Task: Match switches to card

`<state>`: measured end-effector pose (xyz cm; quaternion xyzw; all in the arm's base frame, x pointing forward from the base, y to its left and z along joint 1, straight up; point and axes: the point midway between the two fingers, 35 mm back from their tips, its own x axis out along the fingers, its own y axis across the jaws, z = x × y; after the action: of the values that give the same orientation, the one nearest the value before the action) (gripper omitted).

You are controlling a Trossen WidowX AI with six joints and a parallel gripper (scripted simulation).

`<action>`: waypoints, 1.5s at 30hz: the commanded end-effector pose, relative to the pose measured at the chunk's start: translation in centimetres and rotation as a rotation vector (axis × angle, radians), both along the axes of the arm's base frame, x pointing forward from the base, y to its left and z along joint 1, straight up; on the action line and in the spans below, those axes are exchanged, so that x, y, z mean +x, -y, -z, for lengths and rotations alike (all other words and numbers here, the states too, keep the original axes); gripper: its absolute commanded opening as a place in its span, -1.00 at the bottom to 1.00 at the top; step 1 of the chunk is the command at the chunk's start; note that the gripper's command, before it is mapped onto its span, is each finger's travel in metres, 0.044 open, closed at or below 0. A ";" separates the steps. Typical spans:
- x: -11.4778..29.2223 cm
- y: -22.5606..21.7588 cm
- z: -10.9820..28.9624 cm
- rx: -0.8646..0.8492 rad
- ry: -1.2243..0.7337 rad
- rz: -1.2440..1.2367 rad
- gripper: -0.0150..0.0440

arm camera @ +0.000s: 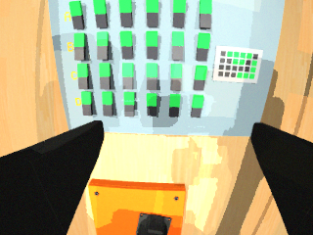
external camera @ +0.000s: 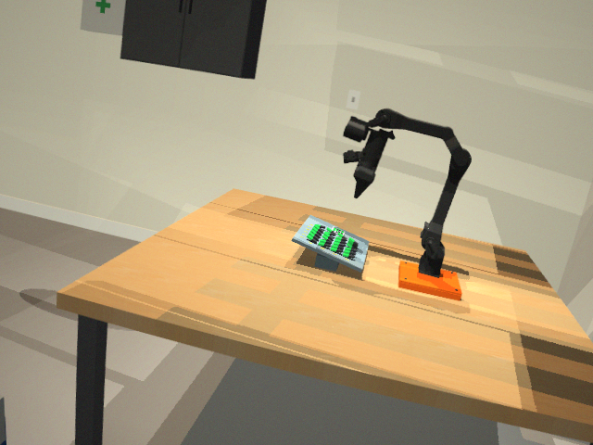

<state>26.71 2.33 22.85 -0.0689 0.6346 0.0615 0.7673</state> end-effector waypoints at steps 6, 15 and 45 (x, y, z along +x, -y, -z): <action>5.0 -6.6 3.3 0.021 0.028 0.014 0.33; 7.3 -13.0 6.5 0.046 0.049 0.025 -0.47; 8.7 -13.3 12.1 0.042 0.024 0.025 -0.49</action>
<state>35.42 15.56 11.00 -0.0466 0.6237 0.0643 0.7776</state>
